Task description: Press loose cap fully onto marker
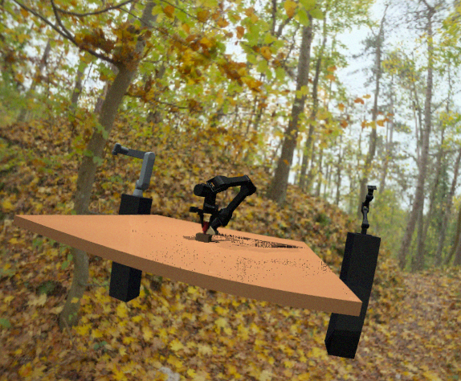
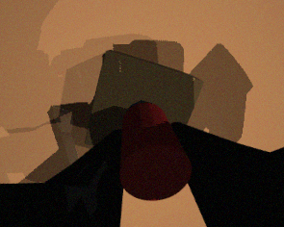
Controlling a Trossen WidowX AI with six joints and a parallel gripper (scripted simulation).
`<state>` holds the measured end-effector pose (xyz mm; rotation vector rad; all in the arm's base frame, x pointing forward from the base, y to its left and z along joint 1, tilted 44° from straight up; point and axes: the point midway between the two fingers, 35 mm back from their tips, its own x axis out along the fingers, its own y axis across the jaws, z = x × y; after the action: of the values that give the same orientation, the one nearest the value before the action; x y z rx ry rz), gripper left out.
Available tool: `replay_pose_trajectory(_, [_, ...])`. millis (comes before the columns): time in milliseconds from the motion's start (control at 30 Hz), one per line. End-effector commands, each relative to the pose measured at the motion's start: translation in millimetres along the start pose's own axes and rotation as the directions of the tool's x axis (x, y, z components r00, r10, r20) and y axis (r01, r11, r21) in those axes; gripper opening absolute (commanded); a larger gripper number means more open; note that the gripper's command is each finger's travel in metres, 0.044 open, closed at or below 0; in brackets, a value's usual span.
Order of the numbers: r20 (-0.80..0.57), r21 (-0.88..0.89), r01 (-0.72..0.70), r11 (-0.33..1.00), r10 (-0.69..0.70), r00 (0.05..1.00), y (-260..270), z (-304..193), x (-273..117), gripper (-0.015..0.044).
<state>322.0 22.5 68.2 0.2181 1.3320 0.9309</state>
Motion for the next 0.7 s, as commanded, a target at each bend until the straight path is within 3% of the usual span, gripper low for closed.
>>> replay_pose_trajectory(0, [0.0, 0.0, 0.0, 1.0, 0.0, 1.0, 0, 0, 0, 0.0026])
replay_pose_trajectory(500, [0.0, 0.0, 0.0, 1.0, 0.0, 1.0, 0, 0, 0, 0.042])
replay_pose_trajectory(667, [-0.001, 0.001, 0.002, 1.0, -0.002, 1.0, -1, 1, -18, 0.044])
